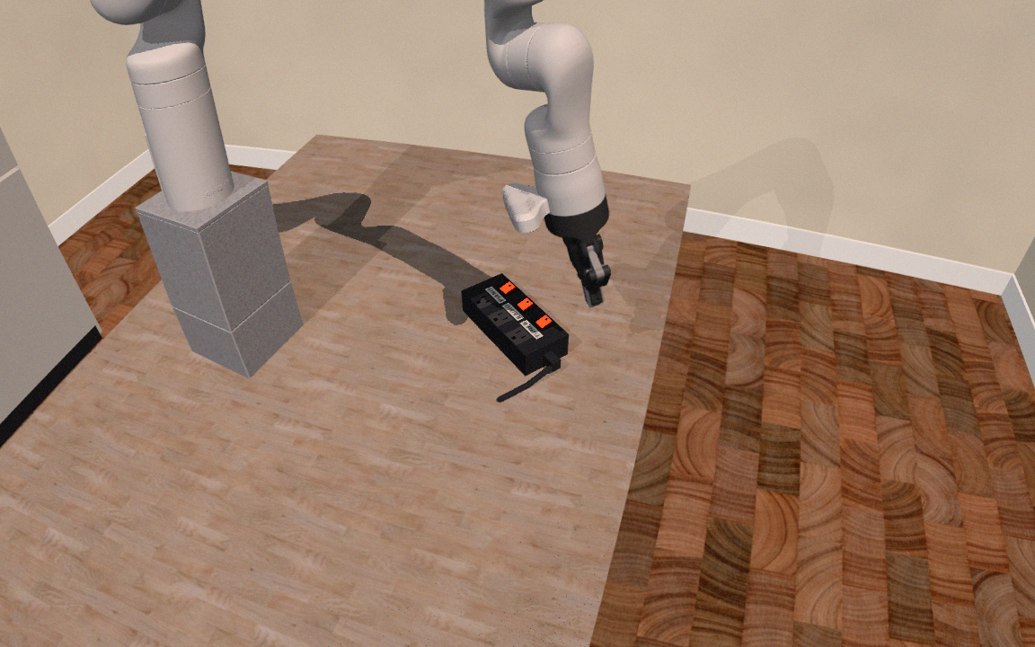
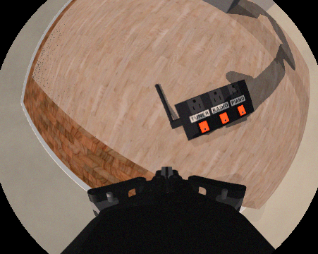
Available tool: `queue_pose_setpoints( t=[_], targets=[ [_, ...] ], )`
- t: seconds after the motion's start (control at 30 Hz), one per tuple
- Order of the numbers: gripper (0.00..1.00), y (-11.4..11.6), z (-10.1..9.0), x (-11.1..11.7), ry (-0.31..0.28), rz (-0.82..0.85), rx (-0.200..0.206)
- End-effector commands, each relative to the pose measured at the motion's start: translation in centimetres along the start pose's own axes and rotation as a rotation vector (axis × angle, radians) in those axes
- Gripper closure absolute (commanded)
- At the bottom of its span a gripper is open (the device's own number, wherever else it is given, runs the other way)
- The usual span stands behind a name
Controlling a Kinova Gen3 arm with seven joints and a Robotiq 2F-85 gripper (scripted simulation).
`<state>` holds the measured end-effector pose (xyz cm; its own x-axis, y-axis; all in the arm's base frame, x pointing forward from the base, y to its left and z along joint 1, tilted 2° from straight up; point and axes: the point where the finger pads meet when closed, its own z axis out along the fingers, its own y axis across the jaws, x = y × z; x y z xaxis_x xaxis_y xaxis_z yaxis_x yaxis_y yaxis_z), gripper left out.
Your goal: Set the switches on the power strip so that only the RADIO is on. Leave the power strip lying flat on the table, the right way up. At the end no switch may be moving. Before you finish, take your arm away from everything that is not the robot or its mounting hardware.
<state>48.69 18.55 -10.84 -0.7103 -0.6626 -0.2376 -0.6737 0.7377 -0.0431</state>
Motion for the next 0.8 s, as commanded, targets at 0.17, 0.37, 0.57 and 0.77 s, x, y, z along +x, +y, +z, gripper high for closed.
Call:
queue_pose_setpoints(
  t=[0.17,0.37,0.57,0.77],
  targets=[
    [1.00,1.6,0.2,-0.1,-0.004,0.020,-0.016],
    [1.00,1.5,0.2,-0.1,-0.005,0.020,-0.016],
    [1.00,2.6,0.3,-0.2,-0.006,0.028,-0.025],
    [1.00,2.6,0.3,-0.3,-0.007,0.028,-0.025]
  ],
)
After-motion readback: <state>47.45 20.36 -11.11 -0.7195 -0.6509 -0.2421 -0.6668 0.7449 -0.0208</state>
